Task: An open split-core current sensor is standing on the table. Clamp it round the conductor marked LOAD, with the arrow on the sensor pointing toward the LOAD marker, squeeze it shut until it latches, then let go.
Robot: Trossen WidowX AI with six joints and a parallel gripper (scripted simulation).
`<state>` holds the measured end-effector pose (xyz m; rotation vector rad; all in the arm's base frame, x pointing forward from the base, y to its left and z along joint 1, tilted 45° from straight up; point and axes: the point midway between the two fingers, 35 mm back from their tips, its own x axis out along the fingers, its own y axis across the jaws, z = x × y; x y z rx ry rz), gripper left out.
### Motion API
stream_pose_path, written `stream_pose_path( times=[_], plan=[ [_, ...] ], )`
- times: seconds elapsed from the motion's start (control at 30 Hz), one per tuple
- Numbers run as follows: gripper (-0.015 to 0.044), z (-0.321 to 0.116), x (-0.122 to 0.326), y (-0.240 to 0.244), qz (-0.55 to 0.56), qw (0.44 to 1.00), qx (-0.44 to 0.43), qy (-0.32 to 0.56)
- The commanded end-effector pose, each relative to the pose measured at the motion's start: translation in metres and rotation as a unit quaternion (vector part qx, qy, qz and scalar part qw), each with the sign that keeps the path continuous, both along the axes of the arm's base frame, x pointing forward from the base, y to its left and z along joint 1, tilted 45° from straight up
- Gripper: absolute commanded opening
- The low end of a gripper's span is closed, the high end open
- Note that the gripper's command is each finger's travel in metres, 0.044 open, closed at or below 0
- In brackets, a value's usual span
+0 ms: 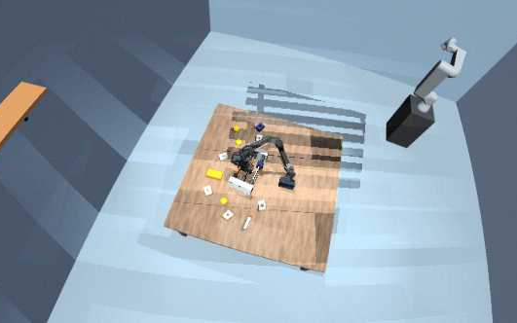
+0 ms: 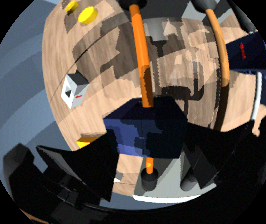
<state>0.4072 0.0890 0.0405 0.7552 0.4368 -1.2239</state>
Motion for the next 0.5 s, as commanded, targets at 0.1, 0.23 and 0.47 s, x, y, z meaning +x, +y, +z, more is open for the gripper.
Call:
stream_pose_path(
  times=[0.1,0.23,0.47],
  plan=[
    [0.0000,-0.0013,-0.0012,-0.0012,-0.001,1.000,0.001,-0.001],
    [0.0026,-0.0006,0.0002,0.0000,0.000,1.000,0.002,-0.004],
    [0.0210,-0.0006,0.0002,0.0000,0.000,1.000,0.002,-0.004]
  ],
)
